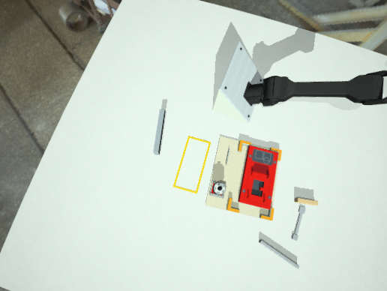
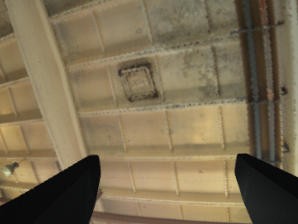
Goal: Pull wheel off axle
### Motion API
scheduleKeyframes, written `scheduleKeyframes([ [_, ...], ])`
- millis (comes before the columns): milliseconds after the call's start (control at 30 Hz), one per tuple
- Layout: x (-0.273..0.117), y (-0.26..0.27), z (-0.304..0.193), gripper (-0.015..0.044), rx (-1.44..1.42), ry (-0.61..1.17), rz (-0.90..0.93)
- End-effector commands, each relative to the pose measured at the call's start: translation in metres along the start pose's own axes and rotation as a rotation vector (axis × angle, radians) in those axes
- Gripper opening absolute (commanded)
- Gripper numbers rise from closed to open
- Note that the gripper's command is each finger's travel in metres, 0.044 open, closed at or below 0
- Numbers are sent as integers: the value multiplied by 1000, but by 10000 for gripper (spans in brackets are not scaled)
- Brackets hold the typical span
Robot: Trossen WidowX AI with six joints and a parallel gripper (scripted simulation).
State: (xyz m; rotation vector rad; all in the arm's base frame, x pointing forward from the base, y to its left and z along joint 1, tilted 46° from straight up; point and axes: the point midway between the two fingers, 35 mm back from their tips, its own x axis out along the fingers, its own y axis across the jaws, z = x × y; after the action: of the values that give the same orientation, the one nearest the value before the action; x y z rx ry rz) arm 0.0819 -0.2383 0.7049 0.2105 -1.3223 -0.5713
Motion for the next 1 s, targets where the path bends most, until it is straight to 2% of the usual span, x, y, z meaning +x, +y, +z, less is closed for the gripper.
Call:
scheduleKeyframes([
  [0, -1, -47, -56, 300, 38, 156, -129],
  [233, -21, -104, -147, 300, 81, 439, -299],
  [467, -68, -146, -237, 300, 131, 735, -457],
  [733, -145, -172, -326, 300, 188, 1080, -615],
  [967, -234, -179, -388, 300, 256, 1406, -777],
])
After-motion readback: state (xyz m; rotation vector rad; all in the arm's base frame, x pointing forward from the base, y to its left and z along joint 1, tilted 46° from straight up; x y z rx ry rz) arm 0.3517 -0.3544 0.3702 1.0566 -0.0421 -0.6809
